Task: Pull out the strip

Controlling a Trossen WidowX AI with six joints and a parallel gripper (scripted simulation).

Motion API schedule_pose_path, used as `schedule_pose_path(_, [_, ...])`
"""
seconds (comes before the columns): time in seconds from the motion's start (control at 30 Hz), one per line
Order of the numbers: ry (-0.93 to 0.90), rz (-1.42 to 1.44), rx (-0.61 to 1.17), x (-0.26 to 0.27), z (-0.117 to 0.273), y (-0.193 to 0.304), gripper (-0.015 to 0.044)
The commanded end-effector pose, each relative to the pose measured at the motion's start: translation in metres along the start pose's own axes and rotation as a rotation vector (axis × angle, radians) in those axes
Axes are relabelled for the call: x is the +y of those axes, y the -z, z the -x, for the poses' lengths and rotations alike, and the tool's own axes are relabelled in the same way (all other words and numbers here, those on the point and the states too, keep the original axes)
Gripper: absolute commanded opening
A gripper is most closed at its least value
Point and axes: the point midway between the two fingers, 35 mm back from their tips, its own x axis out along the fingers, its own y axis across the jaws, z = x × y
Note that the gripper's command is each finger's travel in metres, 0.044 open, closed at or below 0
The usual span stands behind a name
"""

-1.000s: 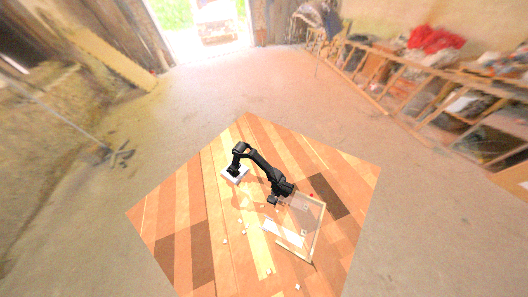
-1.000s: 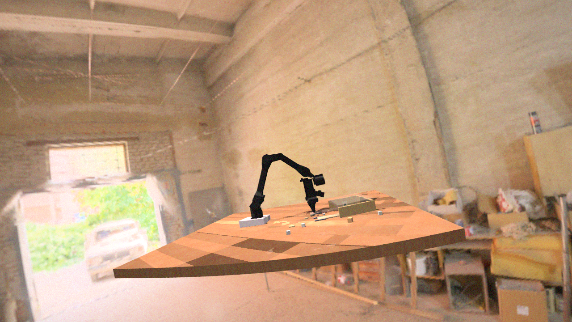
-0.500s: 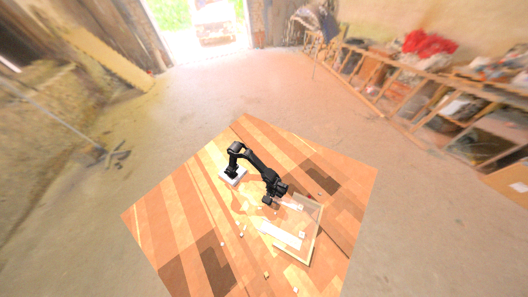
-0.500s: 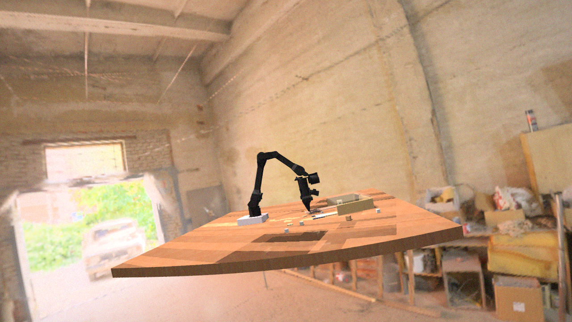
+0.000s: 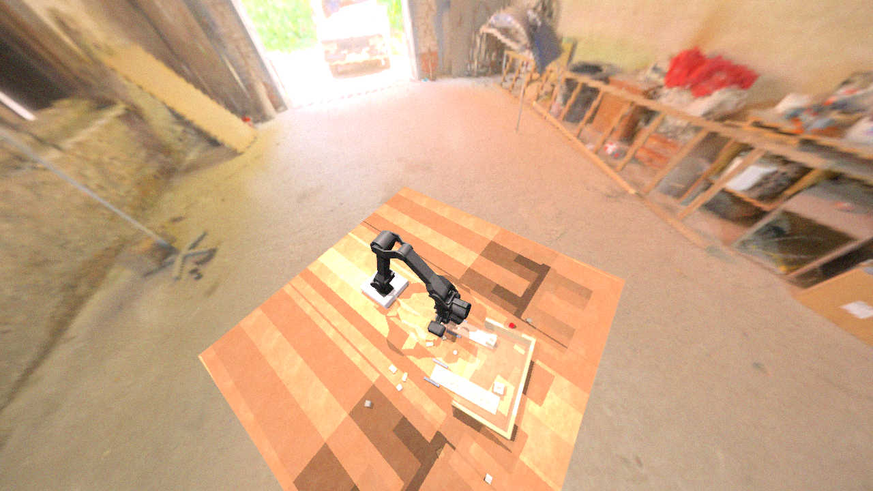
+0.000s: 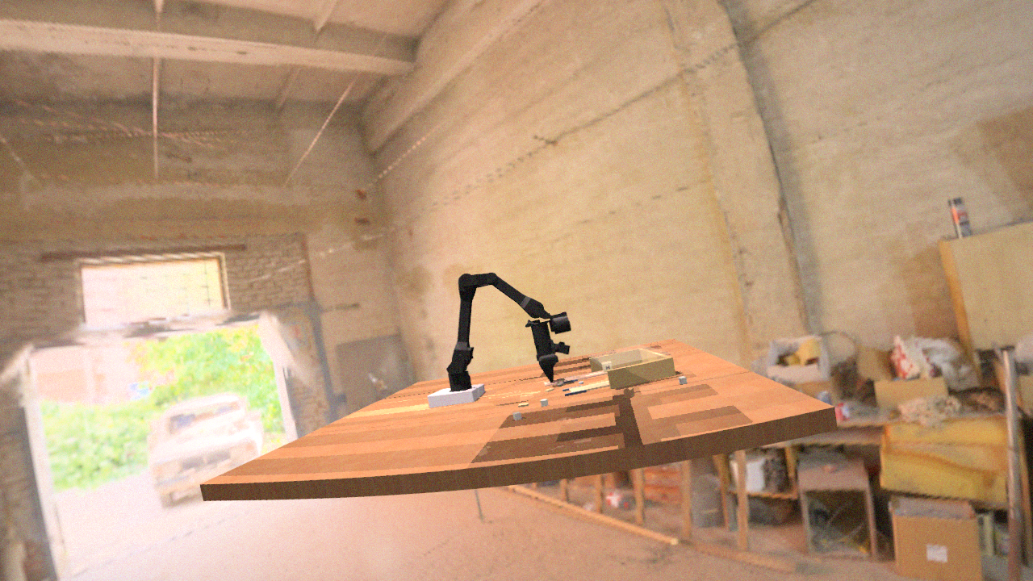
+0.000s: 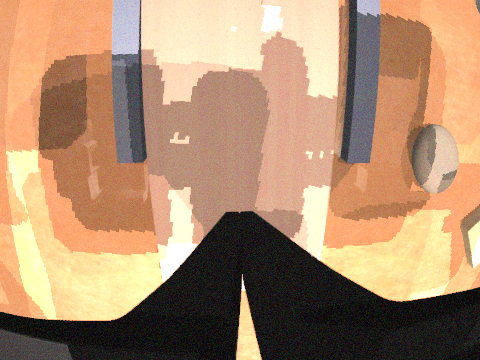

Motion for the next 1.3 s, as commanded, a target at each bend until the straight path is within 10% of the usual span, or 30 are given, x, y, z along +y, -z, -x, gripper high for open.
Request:
schedule_pose_path(0.0, [-0.001,0.004,0.03,0.0,-0.005,0.015,0.0])
schedule_pose_path(1.27, [-0.001,0.003,0.035,0.001,-0.004,0.07,0.0])
